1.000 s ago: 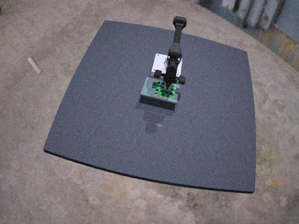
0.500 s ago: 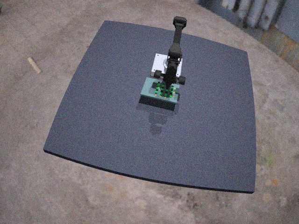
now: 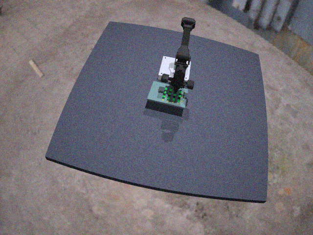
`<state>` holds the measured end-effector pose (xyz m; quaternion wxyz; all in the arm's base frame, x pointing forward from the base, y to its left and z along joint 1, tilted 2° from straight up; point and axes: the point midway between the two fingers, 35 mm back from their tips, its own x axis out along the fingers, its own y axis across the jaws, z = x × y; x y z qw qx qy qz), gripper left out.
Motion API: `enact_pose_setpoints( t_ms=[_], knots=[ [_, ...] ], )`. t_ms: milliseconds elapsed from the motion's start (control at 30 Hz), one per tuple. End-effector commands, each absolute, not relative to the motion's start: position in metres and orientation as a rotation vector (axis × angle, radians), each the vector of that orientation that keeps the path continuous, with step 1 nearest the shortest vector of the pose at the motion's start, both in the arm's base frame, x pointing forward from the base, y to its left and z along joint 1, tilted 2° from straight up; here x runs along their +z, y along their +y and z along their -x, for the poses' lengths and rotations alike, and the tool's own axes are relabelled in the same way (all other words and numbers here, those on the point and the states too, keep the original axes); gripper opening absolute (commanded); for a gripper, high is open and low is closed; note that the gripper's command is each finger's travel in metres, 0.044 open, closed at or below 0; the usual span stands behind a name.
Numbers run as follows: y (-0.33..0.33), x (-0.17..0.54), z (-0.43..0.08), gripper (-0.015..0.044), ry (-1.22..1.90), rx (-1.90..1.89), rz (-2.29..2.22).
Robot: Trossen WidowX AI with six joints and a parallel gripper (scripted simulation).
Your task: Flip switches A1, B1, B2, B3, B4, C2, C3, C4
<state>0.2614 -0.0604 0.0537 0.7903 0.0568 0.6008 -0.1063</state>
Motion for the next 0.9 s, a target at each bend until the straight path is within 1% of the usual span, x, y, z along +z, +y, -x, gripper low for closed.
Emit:
enact_pose_setpoints(
  t_ms=[0, 100, 167, 367, 500, 600, 733, 867],
  knots=[
    [-0.06, 0.064, -0.261, 0.0, 1.298, -0.228, -0.123],
    [-0.055, 0.106, -0.251, 0.0, 1.317, -0.223, -0.127],
    [-0.054, 0.116, -0.248, 0.0, 1.322, -0.222, -0.127],
    [-0.056, 0.117, -0.248, 0.0, 1.322, -0.222, -0.127],
    [-0.085, 0.122, -0.258, 0.0, 1.321, -0.224, -0.125],
    [-0.086, 0.122, -0.258, 0.0, 1.321, -0.224, -0.125],
    [-0.09, 0.091, -0.267, 0.0, 1.344, -0.223, -0.128],
    [-0.09, 0.088, -0.267, 0.0, 1.346, -0.223, -0.128]
  ],
)
